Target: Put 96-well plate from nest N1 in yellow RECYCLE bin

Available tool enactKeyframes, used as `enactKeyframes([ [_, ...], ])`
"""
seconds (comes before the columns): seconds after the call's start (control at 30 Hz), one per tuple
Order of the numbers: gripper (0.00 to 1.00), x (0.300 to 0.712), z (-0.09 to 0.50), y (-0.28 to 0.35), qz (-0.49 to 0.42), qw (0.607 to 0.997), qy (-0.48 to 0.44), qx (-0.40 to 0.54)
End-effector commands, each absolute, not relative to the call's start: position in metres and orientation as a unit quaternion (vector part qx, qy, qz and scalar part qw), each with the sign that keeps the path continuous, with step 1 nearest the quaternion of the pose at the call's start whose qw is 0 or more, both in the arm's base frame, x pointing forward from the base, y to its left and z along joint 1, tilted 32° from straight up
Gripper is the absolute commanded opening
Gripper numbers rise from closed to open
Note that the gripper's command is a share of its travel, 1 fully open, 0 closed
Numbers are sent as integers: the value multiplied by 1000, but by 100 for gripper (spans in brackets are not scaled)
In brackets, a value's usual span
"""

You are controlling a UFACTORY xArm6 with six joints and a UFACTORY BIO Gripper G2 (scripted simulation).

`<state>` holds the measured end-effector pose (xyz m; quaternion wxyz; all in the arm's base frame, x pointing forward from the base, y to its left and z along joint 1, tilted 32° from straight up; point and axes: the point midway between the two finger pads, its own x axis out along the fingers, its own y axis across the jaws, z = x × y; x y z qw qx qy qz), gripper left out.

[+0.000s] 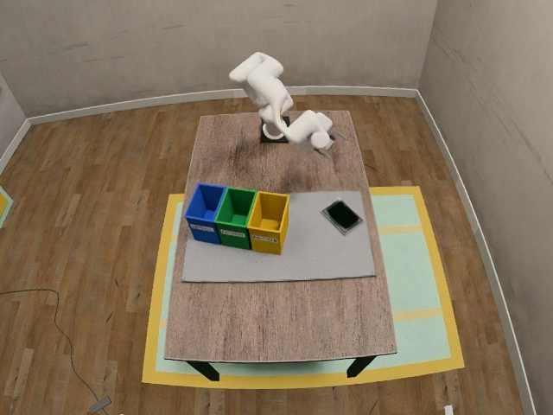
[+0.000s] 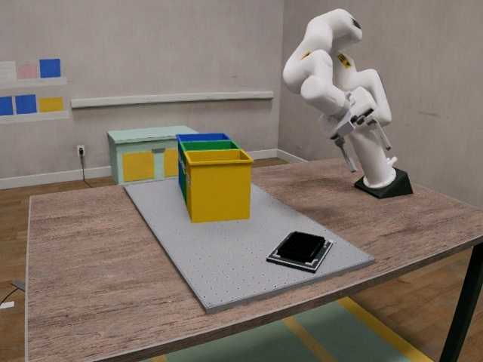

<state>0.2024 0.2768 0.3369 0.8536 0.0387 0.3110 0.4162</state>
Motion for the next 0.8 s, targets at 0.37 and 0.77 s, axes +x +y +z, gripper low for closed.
enactKeyframes([
  [0.37, 37, 245, 367, 237, 345, 917, 197, 34],
  [0.77, 37, 272, 386, 205, 294, 947, 124, 29],
])
